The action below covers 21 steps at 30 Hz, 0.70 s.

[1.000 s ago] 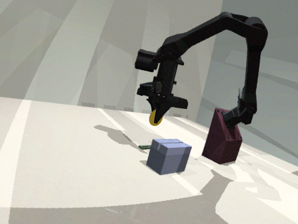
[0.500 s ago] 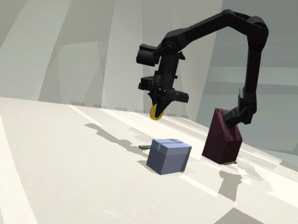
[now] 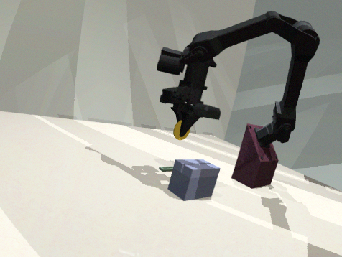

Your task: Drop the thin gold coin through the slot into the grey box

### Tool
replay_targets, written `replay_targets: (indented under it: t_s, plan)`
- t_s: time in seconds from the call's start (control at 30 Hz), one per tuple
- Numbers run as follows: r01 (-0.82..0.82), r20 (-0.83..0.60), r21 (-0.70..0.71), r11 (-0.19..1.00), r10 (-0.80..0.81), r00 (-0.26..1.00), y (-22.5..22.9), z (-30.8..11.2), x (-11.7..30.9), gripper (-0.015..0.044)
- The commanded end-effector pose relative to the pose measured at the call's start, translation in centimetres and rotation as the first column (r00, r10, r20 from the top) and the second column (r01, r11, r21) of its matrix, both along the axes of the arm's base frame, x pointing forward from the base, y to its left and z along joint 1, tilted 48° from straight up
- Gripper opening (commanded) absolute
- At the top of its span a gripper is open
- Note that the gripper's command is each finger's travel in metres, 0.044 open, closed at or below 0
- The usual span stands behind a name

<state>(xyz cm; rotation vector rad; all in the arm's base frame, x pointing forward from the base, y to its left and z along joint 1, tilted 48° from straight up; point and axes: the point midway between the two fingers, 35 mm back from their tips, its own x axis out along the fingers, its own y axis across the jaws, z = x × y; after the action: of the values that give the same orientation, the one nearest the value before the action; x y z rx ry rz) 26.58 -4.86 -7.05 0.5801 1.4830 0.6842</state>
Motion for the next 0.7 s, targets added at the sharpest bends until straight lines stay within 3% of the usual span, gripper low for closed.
replay_targets:
  t_s: [0.0, 0.67]
  plan:
    - [0.006, 0.0, 0.0, 1.0, -0.006, 1.0, 0.6, 0.8, 0.4, 0.0]
    - [0.007, 0.001, 0.001, 1.0, -0.007, 1.0, 3.9, 4.3, 1.9, 0.0]
